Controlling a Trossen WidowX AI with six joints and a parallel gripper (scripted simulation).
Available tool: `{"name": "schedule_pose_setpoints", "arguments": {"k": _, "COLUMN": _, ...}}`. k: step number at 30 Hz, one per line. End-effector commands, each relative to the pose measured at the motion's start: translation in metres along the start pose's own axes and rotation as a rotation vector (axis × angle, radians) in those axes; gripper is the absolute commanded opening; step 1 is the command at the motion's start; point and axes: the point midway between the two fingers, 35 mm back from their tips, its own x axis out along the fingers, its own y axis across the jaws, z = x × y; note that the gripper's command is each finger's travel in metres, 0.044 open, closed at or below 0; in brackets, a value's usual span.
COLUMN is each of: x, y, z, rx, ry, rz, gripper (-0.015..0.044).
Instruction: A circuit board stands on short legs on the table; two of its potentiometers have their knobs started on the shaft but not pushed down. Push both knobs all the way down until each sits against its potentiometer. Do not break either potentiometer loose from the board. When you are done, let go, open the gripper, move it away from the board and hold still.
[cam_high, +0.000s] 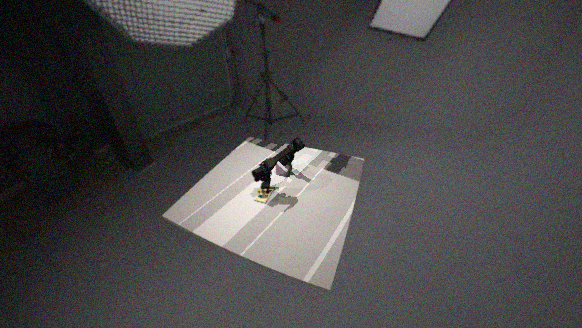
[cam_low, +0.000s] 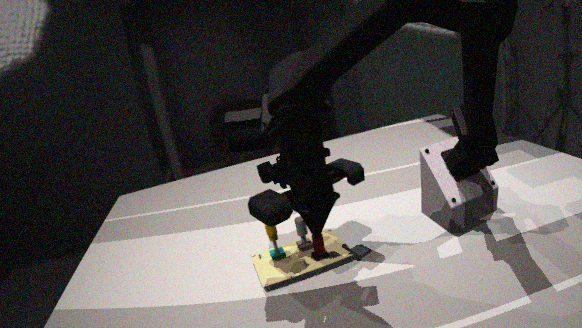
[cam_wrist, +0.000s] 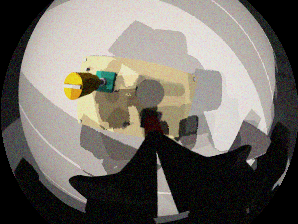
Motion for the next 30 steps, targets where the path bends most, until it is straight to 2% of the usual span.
{"name": "schedule_pose_setpoints", "arguments": {"k": 1, "x": 0.015, "y": 0.003, "z": -0.002, "rx": -0.02, "ry": 0.017, "rz": -0.014, "gripper": 0.0}}
{"name": "schedule_pose_setpoints", "arguments": {"k": 10, "x": 0.013, "y": 0.003, "z": -0.002, "rx": -0.02, "ry": 0.016, "rz": -0.014, "gripper": 0.0}}
{"name": "schedule_pose_setpoints", "arguments": {"k": 30, "x": -0.019, "y": 0.003, "z": -0.001, "rx": -0.02, "ry": 0.015, "rz": -0.015, "gripper": 0.0}}
